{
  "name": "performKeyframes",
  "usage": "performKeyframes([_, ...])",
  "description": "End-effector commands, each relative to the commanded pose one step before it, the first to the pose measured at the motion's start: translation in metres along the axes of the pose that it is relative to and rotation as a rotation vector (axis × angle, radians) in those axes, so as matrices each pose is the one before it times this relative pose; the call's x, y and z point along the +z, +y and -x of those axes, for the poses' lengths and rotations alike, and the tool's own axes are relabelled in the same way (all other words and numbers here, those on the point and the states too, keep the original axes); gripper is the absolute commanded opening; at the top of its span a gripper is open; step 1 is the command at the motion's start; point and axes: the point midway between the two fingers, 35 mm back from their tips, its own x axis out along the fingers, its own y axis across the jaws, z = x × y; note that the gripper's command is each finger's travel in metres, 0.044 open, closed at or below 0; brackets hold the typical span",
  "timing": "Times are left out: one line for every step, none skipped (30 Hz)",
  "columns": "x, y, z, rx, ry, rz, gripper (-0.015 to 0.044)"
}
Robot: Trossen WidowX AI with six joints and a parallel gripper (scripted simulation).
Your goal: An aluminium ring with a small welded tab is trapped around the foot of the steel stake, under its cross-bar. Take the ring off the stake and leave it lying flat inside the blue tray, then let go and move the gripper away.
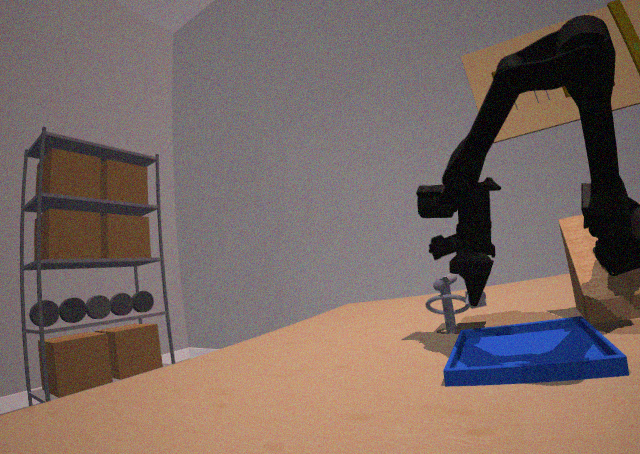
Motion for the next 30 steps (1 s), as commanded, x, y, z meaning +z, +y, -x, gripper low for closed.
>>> performKeyframes([0.00266, 0.00110, 0.00322, -0.01282, -0.00749, 0.0008, 0.0000])
performKeyframes([0.00005, 0.00027, 0.00023, -0.00196, 0.00008, 0.0004, 0.0000])
performKeyframes([0.00011, 0.00055, 0.00046, -0.00396, 0.00013, 0.0008, 0.0000])
performKeyframes([0.00016, 0.00082, 0.00070, -0.00593, 0.00015, 0.0012, 0.0000])
performKeyframes([0.00017, 0.00091, 0.00080, -0.00662, 0.00009, 0.0013, 0.0000])
performKeyframes([0.00016, 0.00090, 0.00080, -0.00651, 0.00001, 0.0013, 0.0000])
performKeyframes([0.00012, 0.00069, 0.00062, -0.00498, -0.00004, 0.0010, 0.0000])
performKeyframes([0.00007, 0.00041, 0.00038, -0.00299, -0.00005, 0.0006, 0.0000])
performKeyframes([0.00002, 0.00014, 0.00013, -0.00099, -0.00002, 0.0002, 0.0000])
performKeyframes([0.00000, 0.00000, 0.00000, 0.00000, 0.00000, 0.0000, 0.0000])
performKeyframes([0.00005, 0.00026, 0.00023, -0.00192, 0.00007, 0.0004, 0.0000])
performKeyframes([0.00011, 0.00052, 0.00047, -0.00393, 0.00013, 0.0008, 0.0000])
performKeyframes([0.00016, 0.00079, 0.00072, -0.00592, 0.00014, 0.0012, 0.0000])
performKeyframes([0.00018, 0.00088, 0.00082, -0.00664, 0.00009, 0.0013, 0.0000])
performKeyframes([0.00017, 0.00087, 0.00083, -0.00653, 0.00001, 0.0013, 0.0000])
performKeyframes([0.00013, 0.00067, 0.00064, -0.00500, -0.00004, 0.0010, 0.0000])
performKeyframes([0.00007, 0.00040, 0.00039, -0.00300, -0.00005, 0.0006, 0.0000])
performKeyframes([0.00002, 0.00013, 0.00013, -0.00100, -0.00002, 0.0002, 0.0000])
performKeyframes([0.00000, 0.00000, 0.00000, 0.00000, 0.00000, 0.0000, 0.0000])
performKeyframes([0.00000, 0.00012, 0.00027, -0.00250, -0.00110, 0.0005, 0.0000])
performKeyframes([0.00001, 0.00028, 0.00062, -0.00568, -0.00254, 0.0011, 0.0000])
performKeyframes([0.00002, 0.00042, 0.00096, -0.00877, -0.00404, 0.0017, 0.0000])
performKeyframes([0.00002, 0.00037, 0.00088, -0.00790, -0.00377, 0.0015, 0.0000])
performKeyframes([0.00002, 0.00022, 0.00054, -0.00472, -0.00231, 0.0009, 0.0000])
performKeyframes([0.00011, 0.00029, 0.00050, -0.00442, 0.00002, 0.0010, 0.0000])
performKeyframes([0.00019, 0.00049, 0.00087, -0.00756, -0.00001, 0.0016, 0.0000])
performKeyframes([0.00023, 0.00061, 0.00110, -0.00943, -0.00012, 0.0020, 0.0000])
performKeyframes([0.00019, 0.00050, 0.00093, -0.00782, -0.00018, 0.0017, 0.0000])
performKeyframes([0.00011, 0.00030, 0.00057, -0.00469, -0.00014, 0.0010, 0.0000])
performKeyframes([0.00004, 0.00010, 0.00019, -0.00156, -0.00005, 0.0003, 0.0000])
